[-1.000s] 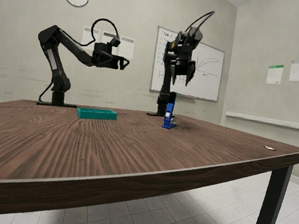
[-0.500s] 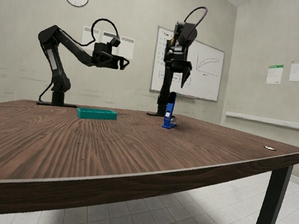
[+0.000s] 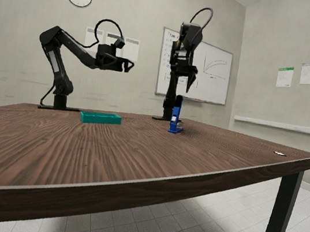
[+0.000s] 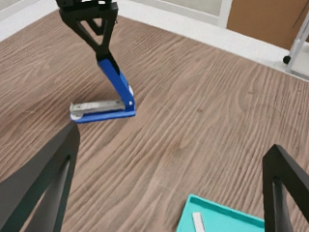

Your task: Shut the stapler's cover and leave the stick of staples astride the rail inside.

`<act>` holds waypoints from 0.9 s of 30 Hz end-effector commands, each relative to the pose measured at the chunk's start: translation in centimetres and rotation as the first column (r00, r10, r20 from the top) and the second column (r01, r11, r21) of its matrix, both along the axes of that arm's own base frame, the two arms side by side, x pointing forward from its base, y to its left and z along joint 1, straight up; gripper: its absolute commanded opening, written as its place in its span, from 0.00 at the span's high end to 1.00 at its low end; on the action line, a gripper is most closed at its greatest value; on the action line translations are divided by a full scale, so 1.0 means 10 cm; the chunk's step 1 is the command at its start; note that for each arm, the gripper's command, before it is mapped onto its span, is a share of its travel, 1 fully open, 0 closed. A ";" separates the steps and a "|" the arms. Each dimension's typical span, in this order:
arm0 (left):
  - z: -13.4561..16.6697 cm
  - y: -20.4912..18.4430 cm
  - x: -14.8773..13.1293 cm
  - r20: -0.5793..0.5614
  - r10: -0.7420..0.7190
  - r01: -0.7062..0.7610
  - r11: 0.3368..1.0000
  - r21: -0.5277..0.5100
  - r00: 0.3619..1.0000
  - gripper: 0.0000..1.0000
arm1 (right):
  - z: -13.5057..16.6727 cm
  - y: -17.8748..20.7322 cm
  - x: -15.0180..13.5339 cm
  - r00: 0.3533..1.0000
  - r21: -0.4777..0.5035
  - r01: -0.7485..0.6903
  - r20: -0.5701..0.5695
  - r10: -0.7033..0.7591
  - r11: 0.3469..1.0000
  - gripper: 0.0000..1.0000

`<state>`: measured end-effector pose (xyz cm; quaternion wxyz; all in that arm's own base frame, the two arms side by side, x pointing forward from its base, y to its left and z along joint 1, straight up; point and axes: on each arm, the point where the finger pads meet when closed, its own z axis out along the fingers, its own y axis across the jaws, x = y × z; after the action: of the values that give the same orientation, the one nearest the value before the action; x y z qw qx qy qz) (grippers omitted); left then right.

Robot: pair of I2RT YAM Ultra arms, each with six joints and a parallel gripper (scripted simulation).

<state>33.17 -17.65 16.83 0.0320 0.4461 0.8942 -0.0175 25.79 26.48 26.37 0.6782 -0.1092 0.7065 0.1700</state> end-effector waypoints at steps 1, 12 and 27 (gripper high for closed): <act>0.04 -0.03 0.00 0.032 0.003 -0.002 1.000 -0.014 0.999 0.50 | 0.15 0.04 0.01 1.000 0.034 0.006 0.016 -0.007 0.999 0.00; -0.10 -0.04 0.01 0.032 0.002 -0.001 1.000 -0.014 0.999 0.50 | 0.15 0.04 0.01 1.000 0.034 0.006 0.016 -0.007 0.999 0.00; -0.29 -0.05 0.02 0.032 0.001 -0.001 1.000 -0.013 0.999 0.50 | 0.15 0.04 0.01 1.000 0.034 0.006 0.016 -0.007 0.999 0.00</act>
<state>33.05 -17.59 12.86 0.0195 0.4446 0.8953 -0.0174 25.79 26.48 26.37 0.6782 -0.1092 0.7065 0.1700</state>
